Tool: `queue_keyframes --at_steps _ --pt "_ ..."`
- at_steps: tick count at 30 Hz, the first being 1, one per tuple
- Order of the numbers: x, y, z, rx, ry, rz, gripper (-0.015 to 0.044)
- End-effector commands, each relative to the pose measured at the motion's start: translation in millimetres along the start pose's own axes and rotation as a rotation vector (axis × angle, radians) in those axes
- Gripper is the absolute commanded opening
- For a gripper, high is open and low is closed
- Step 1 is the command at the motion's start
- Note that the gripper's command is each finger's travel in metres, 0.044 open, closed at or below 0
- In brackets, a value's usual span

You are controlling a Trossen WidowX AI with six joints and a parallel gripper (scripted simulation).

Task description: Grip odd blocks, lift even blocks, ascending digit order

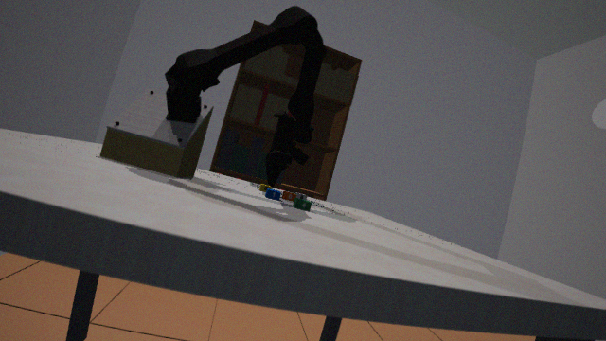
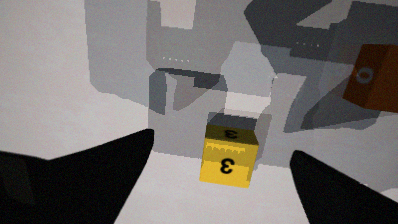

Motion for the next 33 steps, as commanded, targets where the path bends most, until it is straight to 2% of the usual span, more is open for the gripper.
queue_keyframes --at_steps 1,6,17,33 --pt "1.9 -7.7 -1.3 0.008 0.009 0.004 0.0400" --pt "2.1 -13.1 -1.6 0.008 0.009 0.004 0.0400" --pt "2.1 -13.1 -1.6 0.008 0.009 0.004 0.0120" --pt "2.1 -13.1 -1.6 0.008 0.009 0.004 0.0120"
Point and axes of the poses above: the point midway between the two fingers, 35 mm back from their tips, its own y axis back along the fingers, its own z axis across the jaws, x = y × z, the point moved 3 cm from there along y, back along the fingers, and after that the axes turned 9 degrees about -y, right-handed, at the moved point
